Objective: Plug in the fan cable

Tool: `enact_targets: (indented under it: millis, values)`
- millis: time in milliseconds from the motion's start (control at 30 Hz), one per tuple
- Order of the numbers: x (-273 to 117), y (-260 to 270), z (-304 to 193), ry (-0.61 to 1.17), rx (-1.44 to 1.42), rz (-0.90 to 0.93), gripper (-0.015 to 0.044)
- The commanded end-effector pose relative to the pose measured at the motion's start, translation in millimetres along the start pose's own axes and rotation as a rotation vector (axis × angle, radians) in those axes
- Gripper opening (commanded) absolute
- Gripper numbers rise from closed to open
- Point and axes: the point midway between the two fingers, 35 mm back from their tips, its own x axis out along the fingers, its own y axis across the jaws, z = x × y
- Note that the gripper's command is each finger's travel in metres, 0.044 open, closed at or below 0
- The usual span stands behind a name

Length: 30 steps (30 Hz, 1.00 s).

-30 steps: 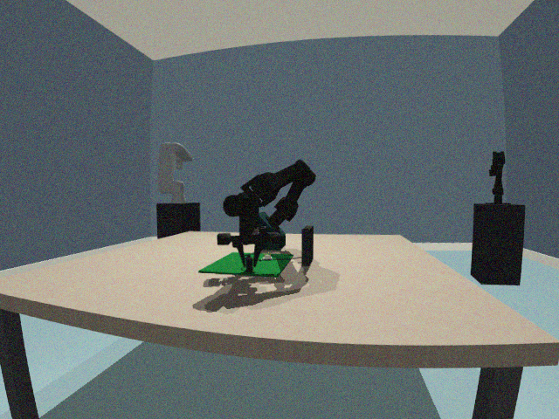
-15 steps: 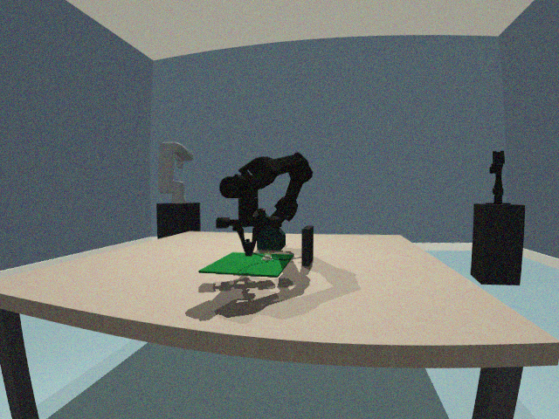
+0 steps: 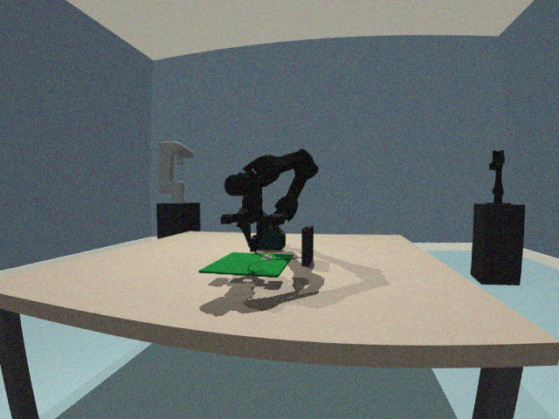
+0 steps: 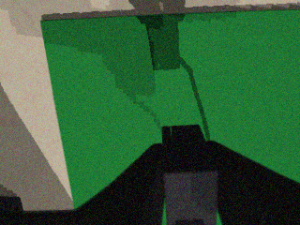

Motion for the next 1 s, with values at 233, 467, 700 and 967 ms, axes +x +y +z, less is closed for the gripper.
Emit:
enact_targets:
  millis: [233, 467, 700, 967]
  values:
    - [-2, 4, -41, 0.003, 0.391, -0.006, 0.0]
    - [-1, 7, -69, 0.003, 0.636, -0.007, 0.0]
    - [1, 9, -99, 0.004, 0.882, -0.007, 0.0]
    - [6, 12, -135, 0.005, 1.162, -0.008, 0.0]
